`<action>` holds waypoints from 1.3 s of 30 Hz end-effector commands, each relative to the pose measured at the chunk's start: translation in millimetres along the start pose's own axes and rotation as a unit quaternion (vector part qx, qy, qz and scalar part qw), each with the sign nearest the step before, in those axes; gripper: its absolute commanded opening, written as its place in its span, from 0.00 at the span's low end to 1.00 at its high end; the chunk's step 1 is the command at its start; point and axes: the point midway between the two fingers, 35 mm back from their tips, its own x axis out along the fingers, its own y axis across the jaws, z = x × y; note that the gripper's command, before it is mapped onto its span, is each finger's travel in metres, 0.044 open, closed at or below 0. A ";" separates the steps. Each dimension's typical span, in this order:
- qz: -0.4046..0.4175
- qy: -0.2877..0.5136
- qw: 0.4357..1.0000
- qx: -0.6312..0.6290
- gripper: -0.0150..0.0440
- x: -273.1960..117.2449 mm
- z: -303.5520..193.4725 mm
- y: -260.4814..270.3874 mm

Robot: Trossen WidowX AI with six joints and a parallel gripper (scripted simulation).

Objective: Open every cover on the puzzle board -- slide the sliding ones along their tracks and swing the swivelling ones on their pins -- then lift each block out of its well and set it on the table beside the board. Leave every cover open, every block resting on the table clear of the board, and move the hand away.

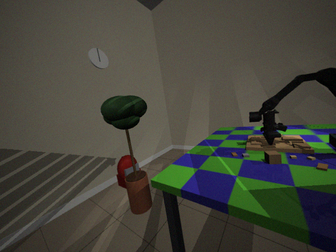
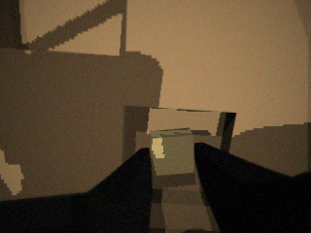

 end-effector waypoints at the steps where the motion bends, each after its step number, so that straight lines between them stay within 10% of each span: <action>1: 0.000 0.000 1.000 0.000 0.41 -0.4 -0.3 0.0; 39: -0.001 0.000 1.000 0.002 0.39 -42.2 0.5 -0.3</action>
